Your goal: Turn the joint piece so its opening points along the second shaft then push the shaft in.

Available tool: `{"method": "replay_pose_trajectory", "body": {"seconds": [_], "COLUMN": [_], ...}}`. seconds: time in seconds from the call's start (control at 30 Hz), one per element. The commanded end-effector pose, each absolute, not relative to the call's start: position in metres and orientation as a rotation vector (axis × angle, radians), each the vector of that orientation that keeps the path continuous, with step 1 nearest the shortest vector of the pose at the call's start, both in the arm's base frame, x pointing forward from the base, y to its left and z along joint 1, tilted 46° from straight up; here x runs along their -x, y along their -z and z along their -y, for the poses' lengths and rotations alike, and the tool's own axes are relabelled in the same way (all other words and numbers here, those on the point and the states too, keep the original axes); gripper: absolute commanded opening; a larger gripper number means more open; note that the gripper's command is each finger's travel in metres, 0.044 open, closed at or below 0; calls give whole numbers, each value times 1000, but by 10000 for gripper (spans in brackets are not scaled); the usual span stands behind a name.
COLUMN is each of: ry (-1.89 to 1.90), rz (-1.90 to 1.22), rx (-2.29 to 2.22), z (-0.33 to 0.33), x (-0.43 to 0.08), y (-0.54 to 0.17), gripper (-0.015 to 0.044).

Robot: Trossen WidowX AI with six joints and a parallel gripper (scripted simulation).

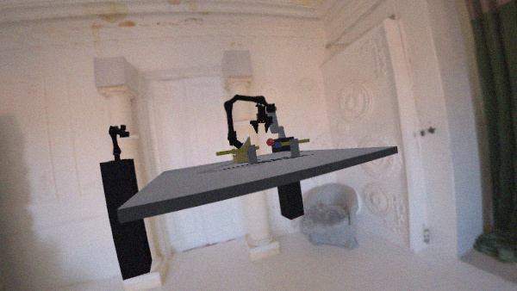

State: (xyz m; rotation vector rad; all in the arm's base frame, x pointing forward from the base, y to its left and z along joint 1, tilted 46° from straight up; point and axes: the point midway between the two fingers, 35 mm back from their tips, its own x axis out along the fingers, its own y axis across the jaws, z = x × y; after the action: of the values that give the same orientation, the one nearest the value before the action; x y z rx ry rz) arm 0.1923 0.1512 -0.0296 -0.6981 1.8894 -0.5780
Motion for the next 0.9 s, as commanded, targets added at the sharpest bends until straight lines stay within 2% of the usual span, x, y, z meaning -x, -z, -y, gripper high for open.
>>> {"method": "replay_pose_trajectory", "body": {"seconds": [0.0,0.57,0.87], "ry": [569,572,571], "rz": [-1904,-1903,-1901], "rx": [700,701,700], "z": [-144,-97,-100], "x": [-192,-181,-205], "y": [39,86,92], "gripper": [440,440,440]}}
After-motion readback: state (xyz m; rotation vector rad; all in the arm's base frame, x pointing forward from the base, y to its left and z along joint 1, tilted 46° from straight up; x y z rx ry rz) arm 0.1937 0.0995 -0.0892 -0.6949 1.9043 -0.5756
